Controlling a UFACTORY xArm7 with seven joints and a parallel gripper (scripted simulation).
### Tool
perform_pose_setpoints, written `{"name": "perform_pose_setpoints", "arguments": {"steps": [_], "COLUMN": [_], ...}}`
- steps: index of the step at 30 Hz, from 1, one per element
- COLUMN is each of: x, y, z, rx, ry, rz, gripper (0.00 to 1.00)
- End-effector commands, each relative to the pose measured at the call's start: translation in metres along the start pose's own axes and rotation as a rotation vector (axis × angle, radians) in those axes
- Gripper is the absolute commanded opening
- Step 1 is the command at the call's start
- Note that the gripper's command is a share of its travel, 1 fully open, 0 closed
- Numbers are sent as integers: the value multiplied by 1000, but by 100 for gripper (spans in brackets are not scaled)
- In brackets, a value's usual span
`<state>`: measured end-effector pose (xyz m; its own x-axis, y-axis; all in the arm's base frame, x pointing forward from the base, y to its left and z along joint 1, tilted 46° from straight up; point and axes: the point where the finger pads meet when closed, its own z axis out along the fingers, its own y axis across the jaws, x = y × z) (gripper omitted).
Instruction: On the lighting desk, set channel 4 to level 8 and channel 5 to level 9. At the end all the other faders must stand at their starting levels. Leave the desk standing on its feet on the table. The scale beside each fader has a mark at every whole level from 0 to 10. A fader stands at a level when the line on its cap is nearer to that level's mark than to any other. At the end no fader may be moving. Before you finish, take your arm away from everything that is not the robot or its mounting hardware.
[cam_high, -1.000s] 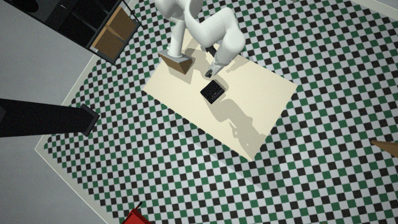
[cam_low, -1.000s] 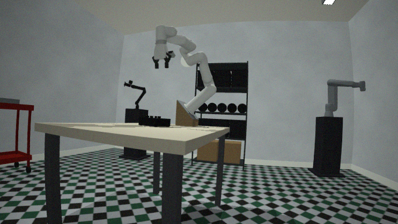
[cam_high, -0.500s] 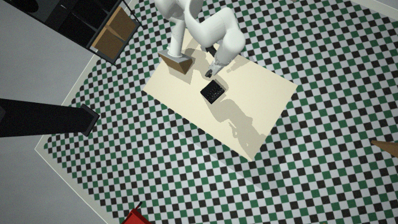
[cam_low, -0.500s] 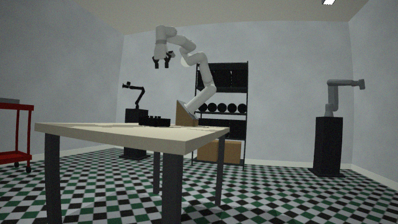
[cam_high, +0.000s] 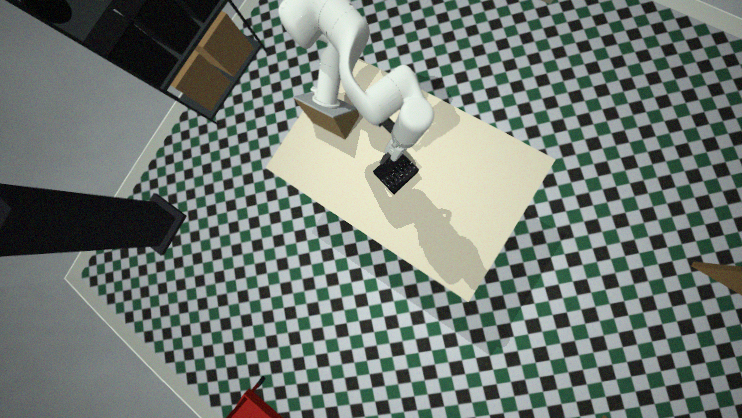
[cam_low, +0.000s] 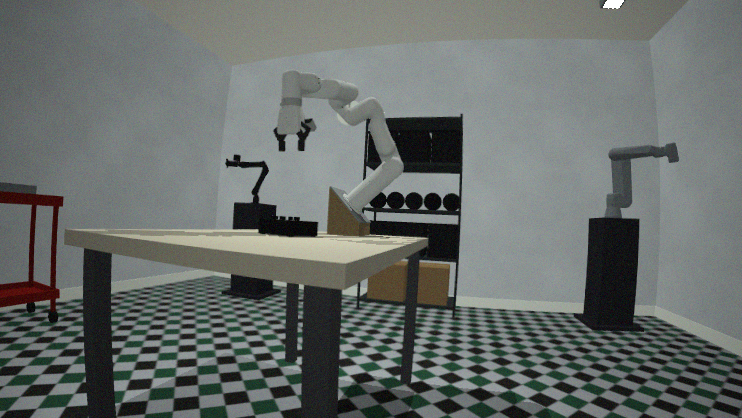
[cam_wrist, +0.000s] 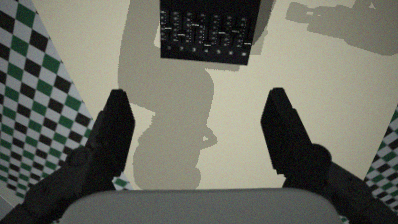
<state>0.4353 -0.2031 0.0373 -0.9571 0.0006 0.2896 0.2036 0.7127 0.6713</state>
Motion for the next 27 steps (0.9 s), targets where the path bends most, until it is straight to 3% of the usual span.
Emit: {"name": "perform_pose_setpoints", "arguments": {"steps": [1, 2, 3, 4, 5, 10, 25, 27], "x": [-13, -15, -15, -17, -17, -18, -19, -36], "y": [-8, -6, -6, -3, -3, 12, 15, 15], "z": [40, 59, 59, 76, 76, 117, 123, 133], "rx": [6, 0, 0, -7, -7, -31, -36, -45], "ry": [-76, -99, -99, -123, -123, -188, -197, -198], "rz": [-46, -72, -72, -97, -97, -164, -170, -122], "gripper": [100, 100, 100, 100, 100, 100, 100, 100]}}
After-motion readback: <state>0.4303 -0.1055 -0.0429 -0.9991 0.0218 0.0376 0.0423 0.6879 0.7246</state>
